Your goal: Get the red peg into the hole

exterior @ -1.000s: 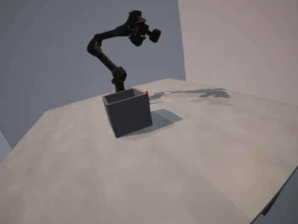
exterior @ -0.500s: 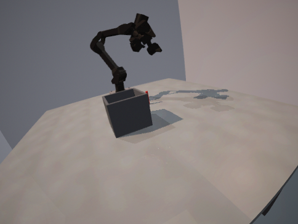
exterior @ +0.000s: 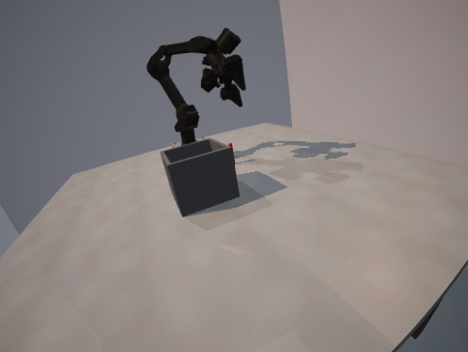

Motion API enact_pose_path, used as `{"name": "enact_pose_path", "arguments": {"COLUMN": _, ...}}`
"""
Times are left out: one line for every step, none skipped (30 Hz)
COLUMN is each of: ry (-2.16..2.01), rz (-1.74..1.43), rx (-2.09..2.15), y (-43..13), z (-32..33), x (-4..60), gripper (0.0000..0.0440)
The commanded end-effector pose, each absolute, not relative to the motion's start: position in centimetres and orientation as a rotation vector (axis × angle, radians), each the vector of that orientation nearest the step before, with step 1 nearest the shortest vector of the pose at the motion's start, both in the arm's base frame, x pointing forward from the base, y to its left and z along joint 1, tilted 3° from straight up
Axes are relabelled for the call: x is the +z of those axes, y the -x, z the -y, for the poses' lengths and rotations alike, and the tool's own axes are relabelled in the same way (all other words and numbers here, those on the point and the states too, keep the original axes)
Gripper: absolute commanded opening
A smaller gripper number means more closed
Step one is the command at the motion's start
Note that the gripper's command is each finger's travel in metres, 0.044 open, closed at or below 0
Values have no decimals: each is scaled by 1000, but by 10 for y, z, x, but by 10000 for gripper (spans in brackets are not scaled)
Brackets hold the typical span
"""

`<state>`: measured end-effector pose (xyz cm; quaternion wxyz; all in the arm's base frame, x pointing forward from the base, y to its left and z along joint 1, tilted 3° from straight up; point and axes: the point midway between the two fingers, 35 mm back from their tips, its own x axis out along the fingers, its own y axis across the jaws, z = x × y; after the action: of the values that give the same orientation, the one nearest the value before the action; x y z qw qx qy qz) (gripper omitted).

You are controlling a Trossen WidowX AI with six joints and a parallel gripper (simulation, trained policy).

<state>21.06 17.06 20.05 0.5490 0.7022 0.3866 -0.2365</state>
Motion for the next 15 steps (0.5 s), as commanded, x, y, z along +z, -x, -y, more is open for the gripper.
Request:
{"name": "enact_pose_path", "arguments": {"ry": -1552, "rz": -996, "rx": -632, "y": -202, "z": -165, "x": 184, "gripper": 440}}
{"name": "enact_pose_path", "arguments": {"ry": -1525, "rz": -1016, "rx": -649, "y": -199, "z": -164, "x": 180, "gripper": 440}}
{"name": "enact_pose_path", "arguments": {"ry": -1499, "rz": -1036, "rx": -666, "y": -197, "z": -162, "x": 176, "gripper": 440}}
{"name": "enact_pose_path", "arguments": {"ry": -1474, "rz": -1055, "rx": -683, "y": -194, "z": -161, "x": 172, "gripper": 440}}
{"name": "enact_pose_path", "arguments": {"ry": -1449, "rz": -1074, "rx": -699, "y": -191, "z": -160, "x": 168, "gripper": 440}}
{"name": "enact_pose_path", "arguments": {"ry": -1425, "rz": -1092, "rx": -714, "y": -189, "z": -158, "x": 165, "gripper": 440}}
{"name": "enact_pose_path", "arguments": {"ry": -1401, "rz": -1110, "rx": -730, "y": -186, "z": -157, "x": 161, "gripper": 440}}
{"name": "enact_pose_path", "arguments": {"ry": -1377, "rz": -1128, "rx": -745, "y": -183, "z": -156, "x": 158, "gripper": 440}}
{"name": "enact_pose_path", "arguments": {"ry": -1354, "rz": -1145, "rx": -759, "y": -180, "z": -154, "x": 154, "gripper": 440}}
{"name": "enact_pose_path", "arguments": {"ry": -1331, "rz": -1162, "rx": -774, "y": -178, "z": -153, "x": 151, "gripper": 440}}
{"name": "enact_pose_path", "arguments": {"ry": -1308, "rz": -1179, "rx": -788, "y": -175, "z": -152, "x": 148, "gripper": 440}}
{"name": "enact_pose_path", "arguments": {"ry": -1285, "rz": -1194, "rx": -802, "y": -172, "z": -151, "x": 145, "gripper": 440}}
{"name": "enact_pose_path", "arguments": {"ry": -1263, "rz": -1210, "rx": -816, "y": -169, "z": -150, "x": 142, "gripper": 440}}
{"name": "enact_pose_path", "arguments": {"ry": -1241, "rz": -1225, "rx": -829, "y": -166, "z": -149, "x": 138, "gripper": 440}}
{"name": "enact_pose_path", "arguments": {"ry": -1220, "rz": -1240, "rx": -842, "y": -164, "z": -148, "x": 135, "gripper": 440}}
